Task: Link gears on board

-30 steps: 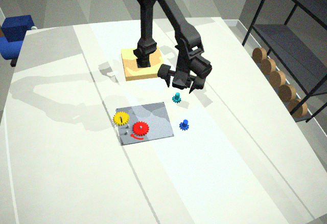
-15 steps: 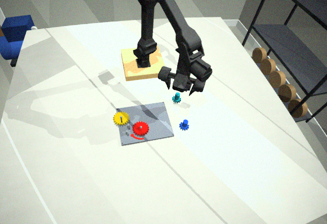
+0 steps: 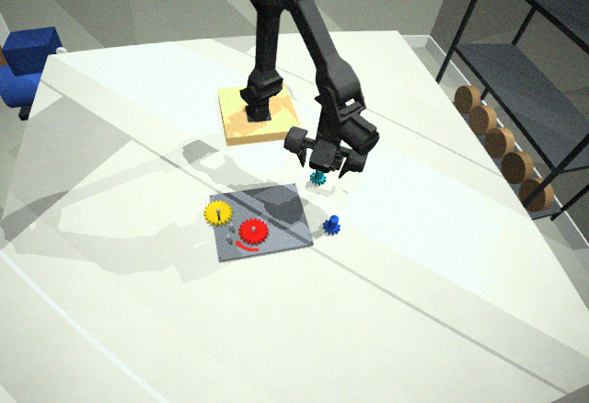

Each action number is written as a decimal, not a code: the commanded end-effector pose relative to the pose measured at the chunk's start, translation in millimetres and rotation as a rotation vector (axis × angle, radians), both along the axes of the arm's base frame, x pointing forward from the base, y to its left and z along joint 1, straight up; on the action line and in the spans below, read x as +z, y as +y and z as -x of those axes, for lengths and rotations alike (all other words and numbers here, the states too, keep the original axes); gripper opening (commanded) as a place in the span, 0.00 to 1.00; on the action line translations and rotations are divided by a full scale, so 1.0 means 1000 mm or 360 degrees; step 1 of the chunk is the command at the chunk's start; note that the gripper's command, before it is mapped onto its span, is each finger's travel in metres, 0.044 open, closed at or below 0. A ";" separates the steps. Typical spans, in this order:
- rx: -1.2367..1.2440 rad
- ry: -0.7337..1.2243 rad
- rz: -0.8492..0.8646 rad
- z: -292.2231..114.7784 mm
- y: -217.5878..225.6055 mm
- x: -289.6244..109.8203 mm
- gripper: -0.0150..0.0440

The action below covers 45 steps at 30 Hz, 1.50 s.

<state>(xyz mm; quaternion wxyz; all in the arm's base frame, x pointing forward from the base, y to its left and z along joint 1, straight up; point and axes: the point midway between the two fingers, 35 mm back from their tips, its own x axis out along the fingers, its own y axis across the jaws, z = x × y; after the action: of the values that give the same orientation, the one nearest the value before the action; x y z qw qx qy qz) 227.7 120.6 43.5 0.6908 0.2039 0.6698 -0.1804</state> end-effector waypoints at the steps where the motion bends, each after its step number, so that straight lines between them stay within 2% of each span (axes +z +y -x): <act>1: -0.0004 0.0016 0.0014 0.002 -0.002 -0.007 1.00; 10: -0.0004 0.0016 0.0014 0.002 -0.002 -0.007 1.00; 24: -0.0004 0.0016 0.0014 0.002 -0.002 -0.007 0.38; 33: -0.0004 0.0016 0.0014 0.002 -0.002 -0.007 0.25; 45: -0.0004 0.0015 0.0013 -0.002 0.002 0.014 0.25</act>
<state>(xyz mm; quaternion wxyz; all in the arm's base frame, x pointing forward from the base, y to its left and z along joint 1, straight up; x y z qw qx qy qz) 227.1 120.5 49.1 0.6866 0.1993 0.6744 -0.1846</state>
